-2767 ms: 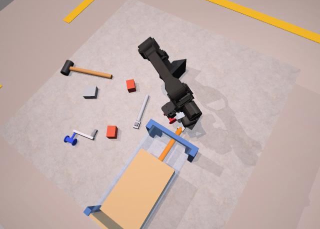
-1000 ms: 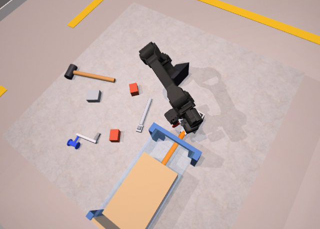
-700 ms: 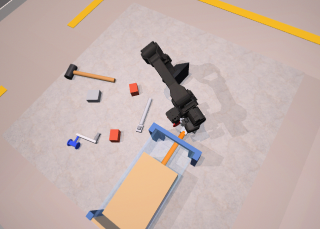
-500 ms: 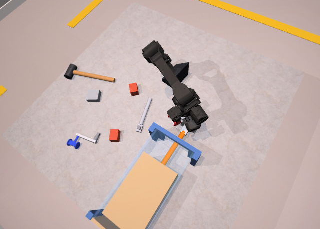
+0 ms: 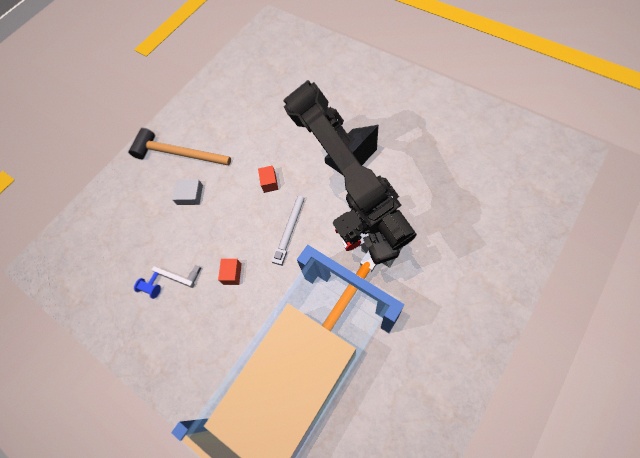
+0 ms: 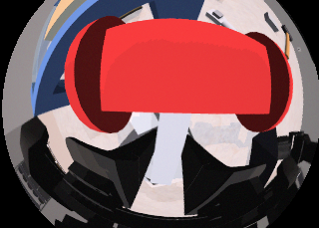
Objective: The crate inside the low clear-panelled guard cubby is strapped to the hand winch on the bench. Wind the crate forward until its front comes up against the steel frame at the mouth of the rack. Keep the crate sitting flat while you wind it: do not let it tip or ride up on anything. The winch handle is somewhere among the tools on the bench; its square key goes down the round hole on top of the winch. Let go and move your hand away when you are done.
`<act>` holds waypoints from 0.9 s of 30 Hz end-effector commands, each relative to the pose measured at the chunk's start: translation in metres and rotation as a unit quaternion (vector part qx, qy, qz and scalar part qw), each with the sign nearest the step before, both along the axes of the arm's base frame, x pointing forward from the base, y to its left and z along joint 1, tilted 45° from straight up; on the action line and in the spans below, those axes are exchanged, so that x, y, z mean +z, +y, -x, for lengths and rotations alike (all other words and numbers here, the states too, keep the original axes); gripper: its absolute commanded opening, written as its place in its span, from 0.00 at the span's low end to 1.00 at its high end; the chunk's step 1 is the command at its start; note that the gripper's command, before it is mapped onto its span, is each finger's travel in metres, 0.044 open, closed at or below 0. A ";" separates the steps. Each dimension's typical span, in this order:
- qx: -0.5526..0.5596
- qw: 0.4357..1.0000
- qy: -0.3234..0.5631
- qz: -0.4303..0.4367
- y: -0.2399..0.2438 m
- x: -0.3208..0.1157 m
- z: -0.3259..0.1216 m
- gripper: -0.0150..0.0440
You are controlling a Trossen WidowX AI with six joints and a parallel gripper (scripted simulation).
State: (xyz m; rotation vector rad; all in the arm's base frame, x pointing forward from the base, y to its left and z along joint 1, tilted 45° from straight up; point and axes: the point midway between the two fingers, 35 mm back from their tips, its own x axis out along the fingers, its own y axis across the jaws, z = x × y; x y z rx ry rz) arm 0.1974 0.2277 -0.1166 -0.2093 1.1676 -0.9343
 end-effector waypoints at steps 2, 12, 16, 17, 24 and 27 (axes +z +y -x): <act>-0.019 1.000 -0.018 -0.001 -0.002 0.000 0.002 0.25; -0.063 0.996 -0.059 -0.001 -0.006 0.003 0.005 0.25; -0.065 0.996 -0.061 -0.001 -0.006 0.003 0.005 0.25; -0.069 0.996 -0.065 -0.001 -0.006 0.003 0.006 0.25; -0.093 0.992 -0.088 0.000 -0.008 0.005 0.008 0.25; -0.114 0.988 -0.108 0.000 -0.009 0.006 0.010 0.25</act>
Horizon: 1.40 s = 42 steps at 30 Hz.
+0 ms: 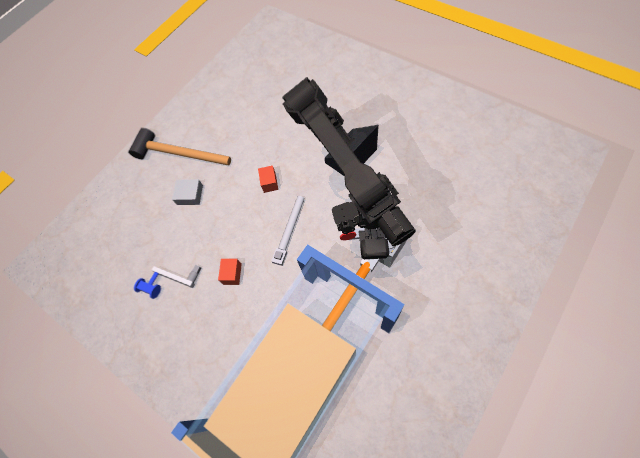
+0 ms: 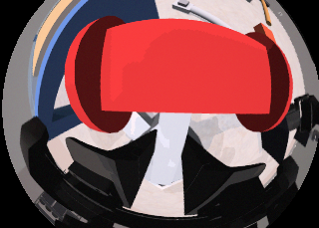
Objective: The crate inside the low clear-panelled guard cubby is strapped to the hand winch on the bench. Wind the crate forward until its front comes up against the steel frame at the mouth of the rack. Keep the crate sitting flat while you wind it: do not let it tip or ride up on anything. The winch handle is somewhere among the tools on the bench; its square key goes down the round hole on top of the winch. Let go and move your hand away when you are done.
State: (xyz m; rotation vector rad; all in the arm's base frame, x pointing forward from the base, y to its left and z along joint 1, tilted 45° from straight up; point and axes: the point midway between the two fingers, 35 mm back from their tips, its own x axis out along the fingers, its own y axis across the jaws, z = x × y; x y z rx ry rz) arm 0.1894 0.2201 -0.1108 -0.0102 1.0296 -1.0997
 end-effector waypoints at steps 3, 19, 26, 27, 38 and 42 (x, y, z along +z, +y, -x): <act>-0.025 0.999 -0.023 -0.001 -0.002 0.000 0.003 0.25; -0.053 0.997 -0.052 0.001 -0.008 -0.003 0.005 0.25; -0.038 0.999 -0.038 0.001 -0.009 -0.005 0.003 0.25; -0.038 0.999 -0.037 0.001 -0.009 -0.006 0.003 0.25; -0.051 0.997 -0.050 0.001 -0.013 -0.008 0.005 0.25; -0.052 0.997 -0.051 0.001 -0.013 -0.009 0.006 0.25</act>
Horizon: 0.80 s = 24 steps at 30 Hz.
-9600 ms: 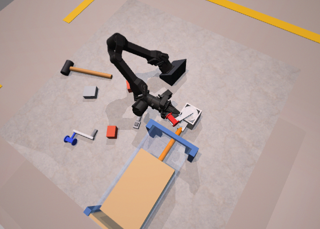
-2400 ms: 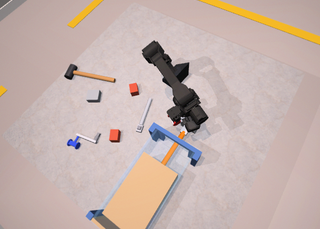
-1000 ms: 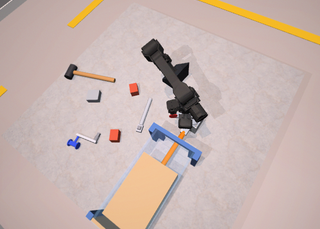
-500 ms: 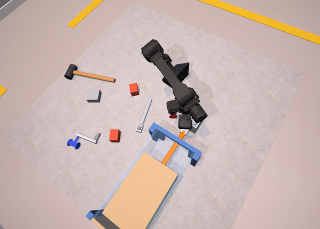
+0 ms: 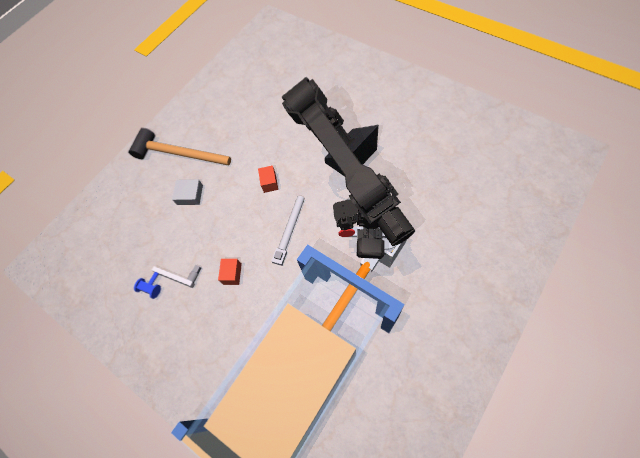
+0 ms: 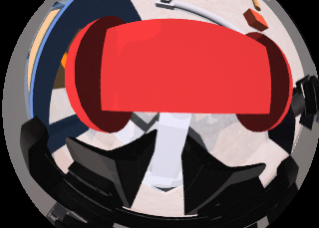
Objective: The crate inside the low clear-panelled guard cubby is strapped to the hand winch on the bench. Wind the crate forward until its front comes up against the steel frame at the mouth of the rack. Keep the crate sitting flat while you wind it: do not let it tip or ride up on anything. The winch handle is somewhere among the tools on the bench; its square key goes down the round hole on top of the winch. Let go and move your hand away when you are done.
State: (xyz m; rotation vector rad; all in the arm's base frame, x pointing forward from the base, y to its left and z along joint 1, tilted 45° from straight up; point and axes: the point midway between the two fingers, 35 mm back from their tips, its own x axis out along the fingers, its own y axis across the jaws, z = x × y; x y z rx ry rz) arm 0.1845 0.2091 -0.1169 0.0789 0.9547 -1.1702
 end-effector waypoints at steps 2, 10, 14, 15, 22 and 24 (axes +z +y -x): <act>-0.009 1.000 -0.006 -0.001 -0.003 -0.003 0.001 0.25; -0.025 0.999 -0.022 -0.001 -0.004 -0.002 0.003 0.25; -0.025 0.999 -0.022 -0.001 -0.004 -0.002 0.003 0.25; -0.025 0.999 -0.022 -0.001 -0.004 -0.002 0.003 0.25; 0.000 1.000 0.002 -0.001 -0.003 -0.004 0.000 0.25; 0.000 1.000 0.002 -0.001 -0.003 -0.004 0.000 0.25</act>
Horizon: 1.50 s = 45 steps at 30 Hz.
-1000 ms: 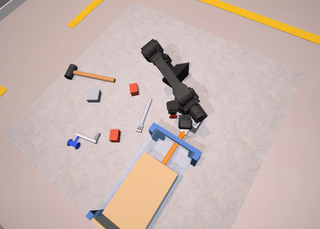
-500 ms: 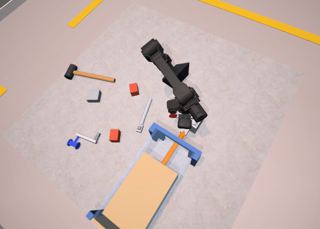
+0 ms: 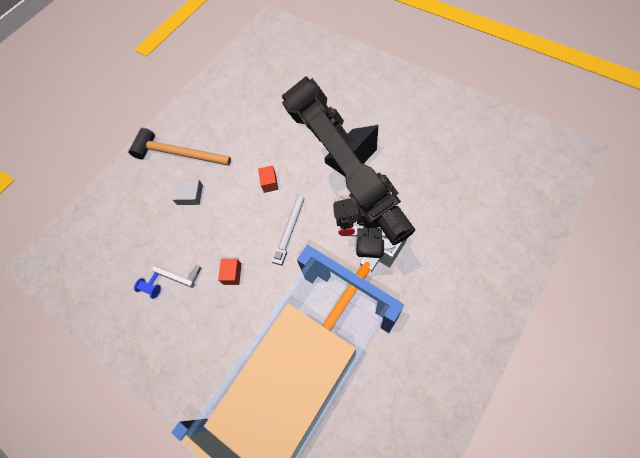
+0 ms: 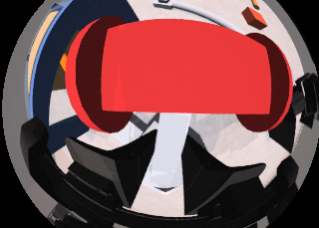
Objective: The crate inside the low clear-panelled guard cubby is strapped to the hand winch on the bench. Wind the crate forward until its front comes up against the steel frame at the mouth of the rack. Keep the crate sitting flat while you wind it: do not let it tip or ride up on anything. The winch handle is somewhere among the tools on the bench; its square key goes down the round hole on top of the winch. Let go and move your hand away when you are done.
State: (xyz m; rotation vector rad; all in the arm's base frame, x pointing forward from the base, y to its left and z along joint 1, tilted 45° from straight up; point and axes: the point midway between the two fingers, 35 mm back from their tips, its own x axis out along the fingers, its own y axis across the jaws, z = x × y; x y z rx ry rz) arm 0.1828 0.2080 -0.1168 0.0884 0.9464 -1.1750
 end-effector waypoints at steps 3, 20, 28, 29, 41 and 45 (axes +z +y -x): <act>0.003 1.000 0.007 -0.001 -0.002 -0.004 -0.001 0.25; 0.010 1.000 0.013 -0.001 -0.002 -0.004 -0.001 0.25; 0.009 1.000 0.012 -0.001 -0.002 -0.003 -0.001 0.25; 0.006 1.000 0.009 -0.001 -0.002 -0.003 -0.001 0.25; -0.014 1.000 -0.009 -0.001 -0.003 -0.003 0.001 0.25; -0.015 1.000 -0.011 -0.001 -0.003 -0.003 0.001 0.25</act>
